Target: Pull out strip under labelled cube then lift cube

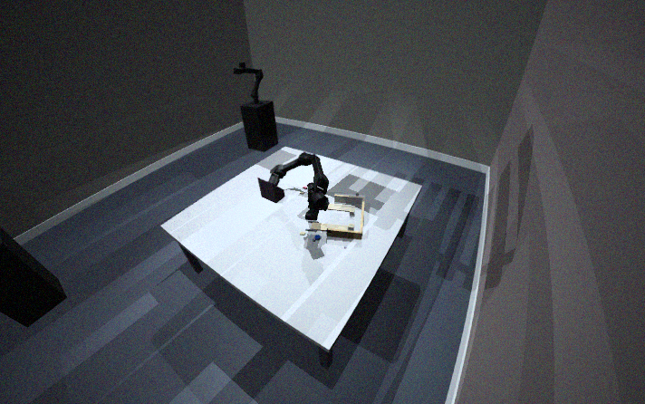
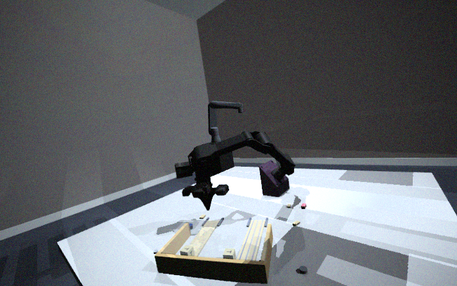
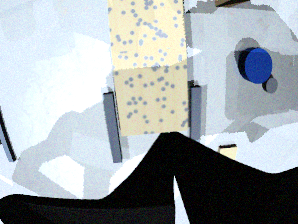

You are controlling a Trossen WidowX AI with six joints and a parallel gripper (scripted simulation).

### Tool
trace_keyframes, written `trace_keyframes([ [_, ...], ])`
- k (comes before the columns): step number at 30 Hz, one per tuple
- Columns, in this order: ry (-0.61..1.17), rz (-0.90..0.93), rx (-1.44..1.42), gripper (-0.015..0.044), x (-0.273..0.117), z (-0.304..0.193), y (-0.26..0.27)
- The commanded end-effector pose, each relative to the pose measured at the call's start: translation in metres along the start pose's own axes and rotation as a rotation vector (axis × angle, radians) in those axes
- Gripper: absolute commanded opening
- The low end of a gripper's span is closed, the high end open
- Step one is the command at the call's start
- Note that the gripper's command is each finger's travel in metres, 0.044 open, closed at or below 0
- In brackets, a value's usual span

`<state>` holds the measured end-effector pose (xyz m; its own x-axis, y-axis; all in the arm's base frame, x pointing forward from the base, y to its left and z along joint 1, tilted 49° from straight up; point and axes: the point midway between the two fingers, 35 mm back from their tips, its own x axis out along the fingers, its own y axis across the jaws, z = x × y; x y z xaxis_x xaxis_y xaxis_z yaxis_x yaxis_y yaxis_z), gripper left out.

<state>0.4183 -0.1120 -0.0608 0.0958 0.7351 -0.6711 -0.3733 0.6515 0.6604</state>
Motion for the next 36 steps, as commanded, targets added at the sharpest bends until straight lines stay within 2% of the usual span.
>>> trace_keyframes([
  [1,0.004,0.008,0.003,0.0000,0.010,0.000,0.002],
  [36,0.002,0.012,0.003,0.0000,0.058,0.004,0.005],
])
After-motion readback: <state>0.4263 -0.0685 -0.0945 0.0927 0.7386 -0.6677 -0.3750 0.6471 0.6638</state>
